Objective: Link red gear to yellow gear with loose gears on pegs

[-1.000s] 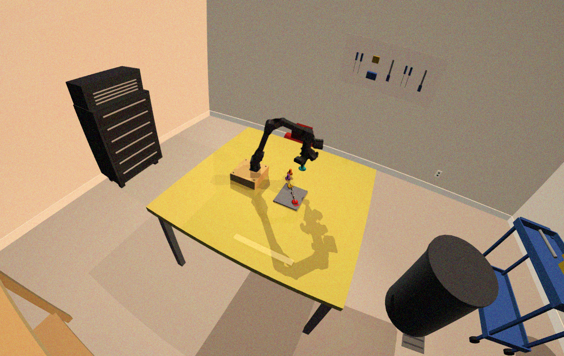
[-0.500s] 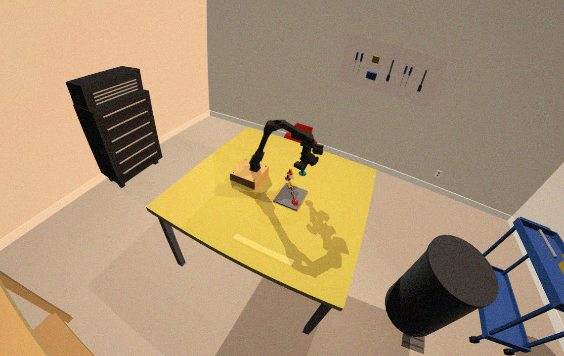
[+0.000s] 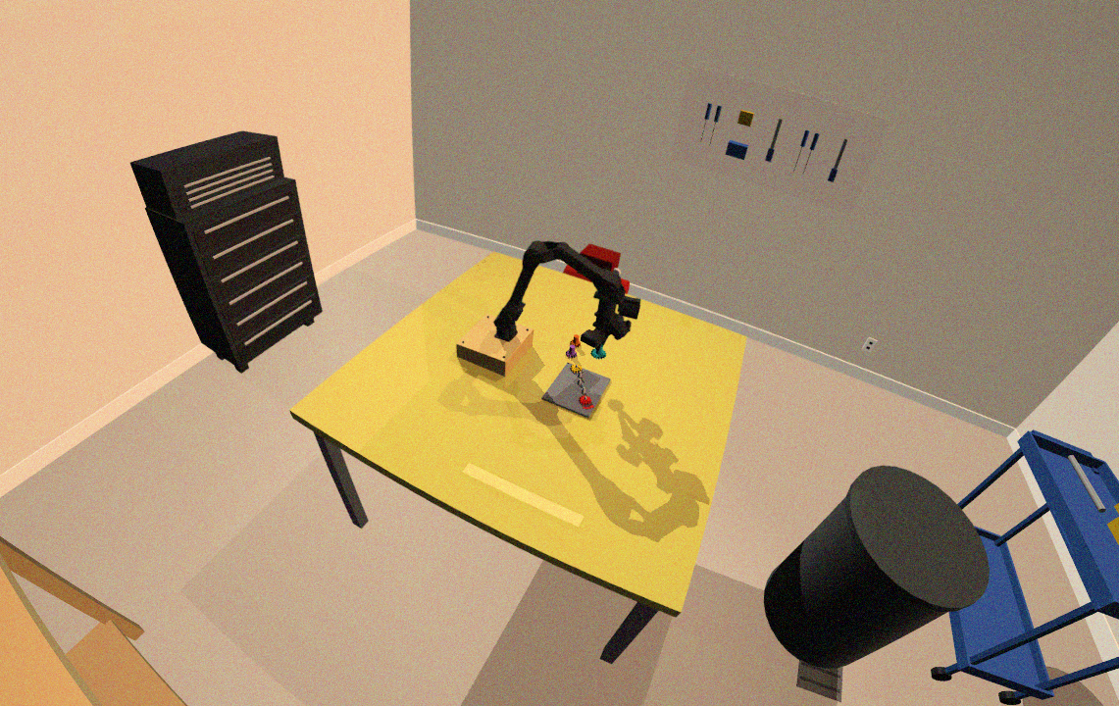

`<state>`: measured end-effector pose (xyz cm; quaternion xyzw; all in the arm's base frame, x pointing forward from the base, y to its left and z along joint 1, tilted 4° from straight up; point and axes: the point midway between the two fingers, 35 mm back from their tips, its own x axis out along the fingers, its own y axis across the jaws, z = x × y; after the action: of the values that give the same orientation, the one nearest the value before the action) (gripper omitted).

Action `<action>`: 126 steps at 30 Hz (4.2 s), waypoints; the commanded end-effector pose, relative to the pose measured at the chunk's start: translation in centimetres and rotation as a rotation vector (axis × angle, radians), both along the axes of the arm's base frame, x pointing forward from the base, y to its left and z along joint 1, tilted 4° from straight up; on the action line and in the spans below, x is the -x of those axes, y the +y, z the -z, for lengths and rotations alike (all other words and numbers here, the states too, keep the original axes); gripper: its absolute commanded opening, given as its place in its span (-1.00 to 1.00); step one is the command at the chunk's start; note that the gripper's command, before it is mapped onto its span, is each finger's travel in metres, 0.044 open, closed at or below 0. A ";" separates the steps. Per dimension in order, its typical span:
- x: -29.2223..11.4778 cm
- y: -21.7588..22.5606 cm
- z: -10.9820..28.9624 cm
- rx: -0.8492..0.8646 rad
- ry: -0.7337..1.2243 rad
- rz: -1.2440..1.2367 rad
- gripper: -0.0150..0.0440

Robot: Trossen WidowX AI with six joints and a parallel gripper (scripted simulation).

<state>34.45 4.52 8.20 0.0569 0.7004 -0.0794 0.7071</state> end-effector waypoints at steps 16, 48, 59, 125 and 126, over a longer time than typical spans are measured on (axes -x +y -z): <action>-0.5 -5.3 1.6 0.017 0.005 -0.021 -0.49; -0.1 -11.0 3.0 0.028 0.014 -0.041 -0.49; -0.1 -11.0 3.0 0.028 0.014 -0.041 -0.49; 0.0 -11.4 7.5 0.029 0.006 0.144 -0.49; 0.0 -11.4 7.5 0.029 0.006 0.140 -0.49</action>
<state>34.43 -6.72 0.72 0.0844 0.6986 -0.1244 0.6995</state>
